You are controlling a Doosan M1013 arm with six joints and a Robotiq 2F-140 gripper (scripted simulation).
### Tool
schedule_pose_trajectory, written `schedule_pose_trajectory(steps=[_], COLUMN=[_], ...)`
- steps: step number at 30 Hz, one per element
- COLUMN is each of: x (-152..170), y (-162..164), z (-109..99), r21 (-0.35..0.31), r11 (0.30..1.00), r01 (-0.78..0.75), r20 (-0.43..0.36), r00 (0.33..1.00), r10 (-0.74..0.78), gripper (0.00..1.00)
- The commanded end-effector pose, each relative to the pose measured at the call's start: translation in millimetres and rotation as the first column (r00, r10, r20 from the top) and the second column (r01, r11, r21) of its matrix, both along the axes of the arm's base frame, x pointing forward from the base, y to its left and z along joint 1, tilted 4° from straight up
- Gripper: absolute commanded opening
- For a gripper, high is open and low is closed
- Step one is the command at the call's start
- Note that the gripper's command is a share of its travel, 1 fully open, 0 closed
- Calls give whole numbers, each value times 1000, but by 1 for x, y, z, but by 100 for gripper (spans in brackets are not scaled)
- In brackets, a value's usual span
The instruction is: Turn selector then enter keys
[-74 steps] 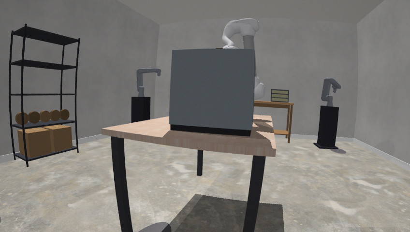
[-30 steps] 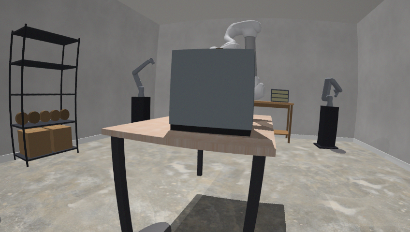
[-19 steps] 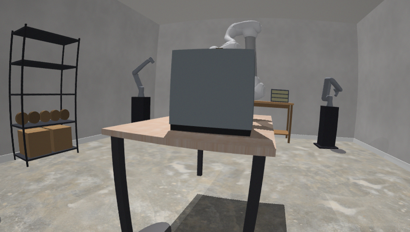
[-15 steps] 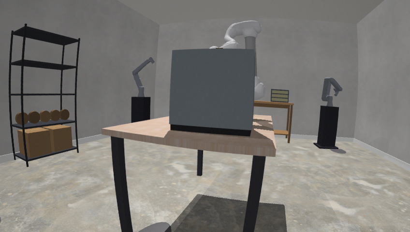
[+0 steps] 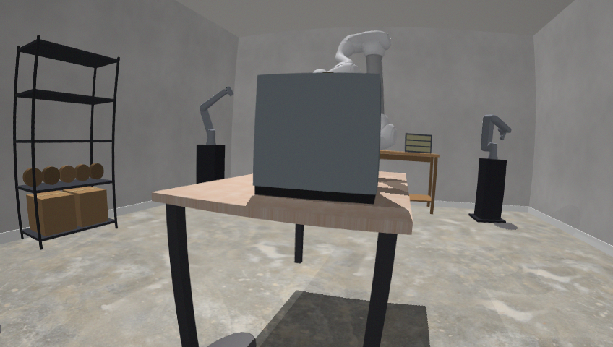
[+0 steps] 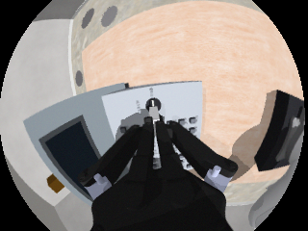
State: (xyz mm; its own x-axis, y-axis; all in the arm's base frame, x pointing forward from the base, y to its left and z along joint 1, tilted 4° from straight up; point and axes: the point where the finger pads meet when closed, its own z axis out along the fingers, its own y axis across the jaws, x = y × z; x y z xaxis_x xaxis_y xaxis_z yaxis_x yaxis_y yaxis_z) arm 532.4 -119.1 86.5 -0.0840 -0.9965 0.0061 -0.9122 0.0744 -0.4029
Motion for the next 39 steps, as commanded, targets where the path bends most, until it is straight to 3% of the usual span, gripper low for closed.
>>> schedule_pose_trajectory(steps=[1,14,19,26,39], x=[0,0,1,6,8], y=[0,2,20,86,91], z=[0,0,-5,-20,-26], r21=[0,0,-5,-22,-24], r11=[1000,1000,1000,998,998], r01=[0,-1,-12,-52,-55], r20=[0,0,0,-3,-3], r00=[1000,1000,1000,999,998], r10=[0,1,12,52,55], gripper=[0,0,0,0,0])
